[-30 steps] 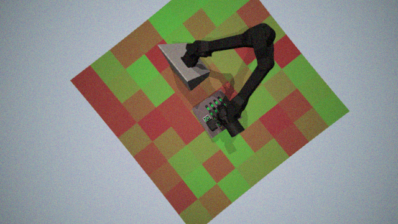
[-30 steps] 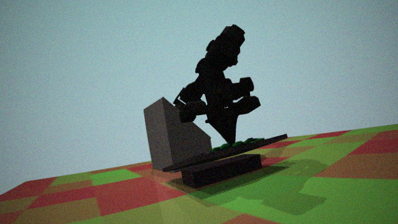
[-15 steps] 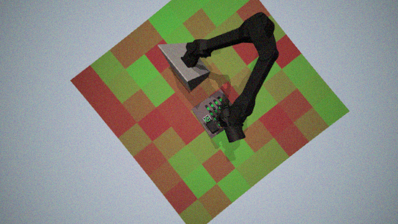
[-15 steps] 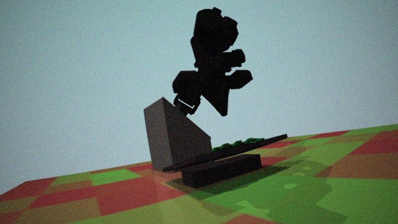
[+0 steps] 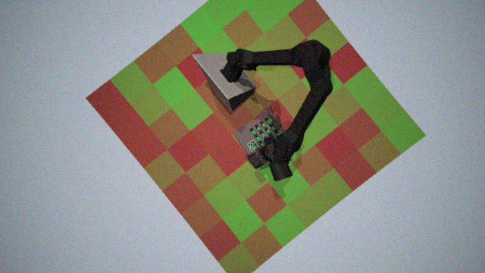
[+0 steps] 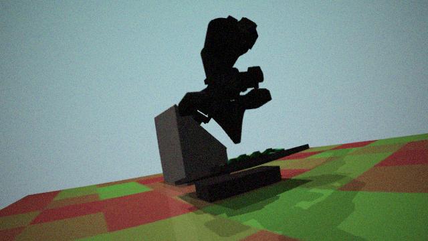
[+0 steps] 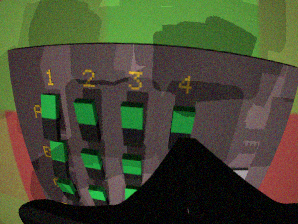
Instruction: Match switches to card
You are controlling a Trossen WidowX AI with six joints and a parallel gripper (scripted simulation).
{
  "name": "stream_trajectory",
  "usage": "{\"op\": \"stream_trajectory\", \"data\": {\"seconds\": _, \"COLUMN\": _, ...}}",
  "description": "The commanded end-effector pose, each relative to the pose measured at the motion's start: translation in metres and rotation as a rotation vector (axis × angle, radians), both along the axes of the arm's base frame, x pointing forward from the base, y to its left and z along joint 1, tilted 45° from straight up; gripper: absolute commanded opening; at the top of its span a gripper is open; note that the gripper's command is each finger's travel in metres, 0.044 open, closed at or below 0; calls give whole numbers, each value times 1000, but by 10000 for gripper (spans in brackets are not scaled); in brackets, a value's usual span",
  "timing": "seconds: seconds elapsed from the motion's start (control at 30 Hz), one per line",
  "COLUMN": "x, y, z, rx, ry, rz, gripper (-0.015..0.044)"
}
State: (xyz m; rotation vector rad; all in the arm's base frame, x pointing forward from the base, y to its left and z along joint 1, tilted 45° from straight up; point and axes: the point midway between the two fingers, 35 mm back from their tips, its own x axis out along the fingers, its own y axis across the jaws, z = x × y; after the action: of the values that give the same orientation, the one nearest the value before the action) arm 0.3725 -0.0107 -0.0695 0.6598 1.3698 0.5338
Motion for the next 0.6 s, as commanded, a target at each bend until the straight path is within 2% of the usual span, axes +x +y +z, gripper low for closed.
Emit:
{"op": "stream_trajectory", "data": {"seconds": 0.0, "x": 2, "y": 5, "z": -6, "rx": 1, "ry": -1, "rz": -6, "gripper": 0}}
{"op": "stream_trajectory", "data": {"seconds": 0.57, "x": 4, "y": 15, "z": -16, "rx": 2, "ry": -1, "rz": -6, "gripper": 0}}
